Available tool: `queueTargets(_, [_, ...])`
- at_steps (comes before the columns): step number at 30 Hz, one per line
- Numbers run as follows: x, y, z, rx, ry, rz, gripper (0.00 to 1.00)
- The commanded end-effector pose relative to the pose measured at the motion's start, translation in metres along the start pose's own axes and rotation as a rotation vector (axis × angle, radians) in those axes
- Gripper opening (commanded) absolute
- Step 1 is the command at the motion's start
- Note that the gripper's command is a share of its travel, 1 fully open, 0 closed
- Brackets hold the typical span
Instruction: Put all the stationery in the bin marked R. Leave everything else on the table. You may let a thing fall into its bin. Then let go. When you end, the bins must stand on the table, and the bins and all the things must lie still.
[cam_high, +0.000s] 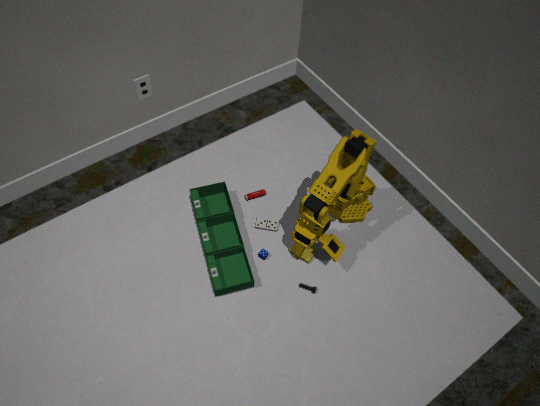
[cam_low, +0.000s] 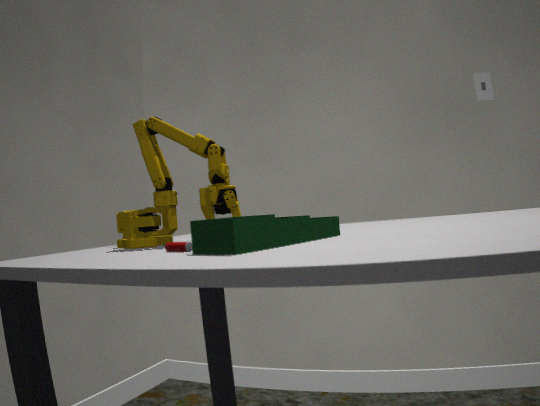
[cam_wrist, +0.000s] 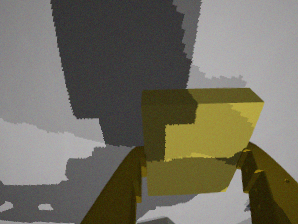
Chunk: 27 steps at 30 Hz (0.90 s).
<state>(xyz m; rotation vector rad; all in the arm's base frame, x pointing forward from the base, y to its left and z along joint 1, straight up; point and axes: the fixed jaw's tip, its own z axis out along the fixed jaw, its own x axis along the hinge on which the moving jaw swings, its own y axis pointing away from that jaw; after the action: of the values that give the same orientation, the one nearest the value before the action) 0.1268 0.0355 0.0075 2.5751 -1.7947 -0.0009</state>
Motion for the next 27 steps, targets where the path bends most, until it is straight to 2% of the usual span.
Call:
queueTargets(1, [-0.0011, -0.0016, -0.0005, 0.010, -0.001, -0.017, 0.03])
queueTargets(8, [-0.0011, -0.0016, -0.0005, 0.010, -0.001, -0.017, 0.00])
queueTargets(27, [-0.0011, -0.0016, -0.0005, 0.010, -0.001, -0.017, 0.00])
